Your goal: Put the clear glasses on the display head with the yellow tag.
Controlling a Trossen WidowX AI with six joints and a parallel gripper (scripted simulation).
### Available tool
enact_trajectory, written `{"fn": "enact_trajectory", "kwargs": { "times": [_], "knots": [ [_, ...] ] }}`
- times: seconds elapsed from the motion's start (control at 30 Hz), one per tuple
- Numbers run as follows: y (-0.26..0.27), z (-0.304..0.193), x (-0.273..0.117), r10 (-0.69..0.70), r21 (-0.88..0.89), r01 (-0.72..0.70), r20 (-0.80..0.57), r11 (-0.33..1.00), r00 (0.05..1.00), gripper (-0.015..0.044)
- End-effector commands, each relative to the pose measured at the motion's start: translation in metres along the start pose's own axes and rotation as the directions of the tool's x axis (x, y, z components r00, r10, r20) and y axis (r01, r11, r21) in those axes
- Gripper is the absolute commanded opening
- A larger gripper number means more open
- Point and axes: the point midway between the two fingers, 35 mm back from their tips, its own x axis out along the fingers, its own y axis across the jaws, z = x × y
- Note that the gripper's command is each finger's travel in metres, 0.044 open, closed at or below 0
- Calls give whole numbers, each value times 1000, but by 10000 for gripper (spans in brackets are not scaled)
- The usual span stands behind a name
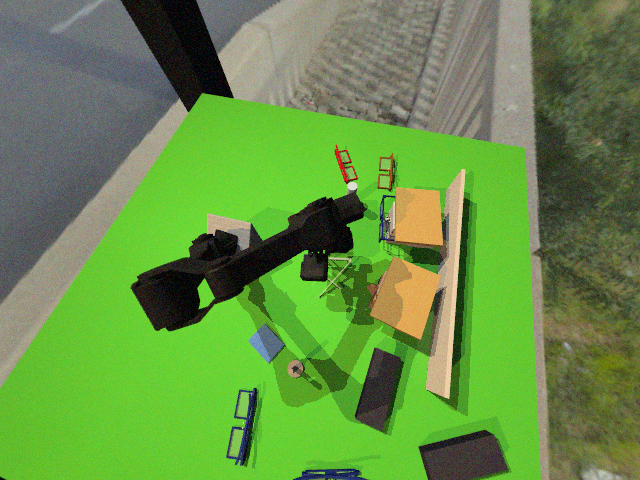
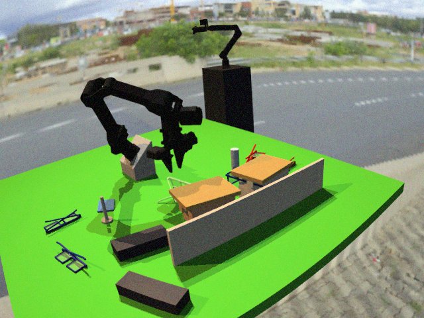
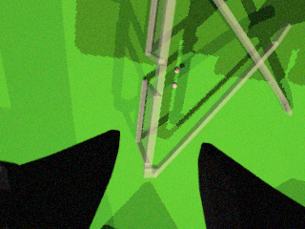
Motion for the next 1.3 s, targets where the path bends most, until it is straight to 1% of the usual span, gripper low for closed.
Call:
{"fn": "enact_trajectory", "kwargs": {
  "times": [0.0,0.4,1.27],
  "knots": [
    [-1,1,2,7,-2,-7,-12,1000,1000,121],
    [-1,1,4,7,-2,-7,-11,1000,1000,120],
    [5,2,45,7,-2,-7,-11,1000,1000,120]
  ]
}}
